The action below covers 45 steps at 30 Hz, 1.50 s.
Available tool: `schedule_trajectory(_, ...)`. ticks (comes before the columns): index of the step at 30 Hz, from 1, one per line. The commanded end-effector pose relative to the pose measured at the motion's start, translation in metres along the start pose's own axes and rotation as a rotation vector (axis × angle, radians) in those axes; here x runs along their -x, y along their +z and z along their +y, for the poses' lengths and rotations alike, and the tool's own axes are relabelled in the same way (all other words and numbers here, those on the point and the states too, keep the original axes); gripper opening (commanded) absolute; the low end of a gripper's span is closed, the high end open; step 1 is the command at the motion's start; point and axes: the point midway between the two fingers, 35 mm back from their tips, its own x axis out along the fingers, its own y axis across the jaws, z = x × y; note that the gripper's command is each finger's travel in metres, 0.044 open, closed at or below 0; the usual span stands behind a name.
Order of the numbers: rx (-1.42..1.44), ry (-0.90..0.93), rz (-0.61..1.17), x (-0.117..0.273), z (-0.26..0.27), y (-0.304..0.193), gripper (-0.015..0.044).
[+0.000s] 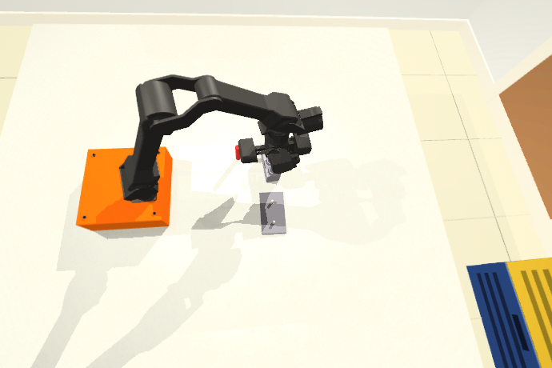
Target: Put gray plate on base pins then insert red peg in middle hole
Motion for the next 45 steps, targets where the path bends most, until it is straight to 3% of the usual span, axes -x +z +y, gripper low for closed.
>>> schedule_trajectory(1,-0.003,-0.013,0.001,-0.010,-0.002,0.000,0.0440)
schedule_trajectory(33,-0.003,-0.013,0.001,-0.059,-0.004,-0.001,0.0440)
schedule_trajectory(44,-0.003,-0.013,0.001,-0.059,-0.004,-0.001,0.0151)
schedule_trajectory(45,-0.003,-0.013,0.001,-0.059,-0.004,-0.001,0.0145)
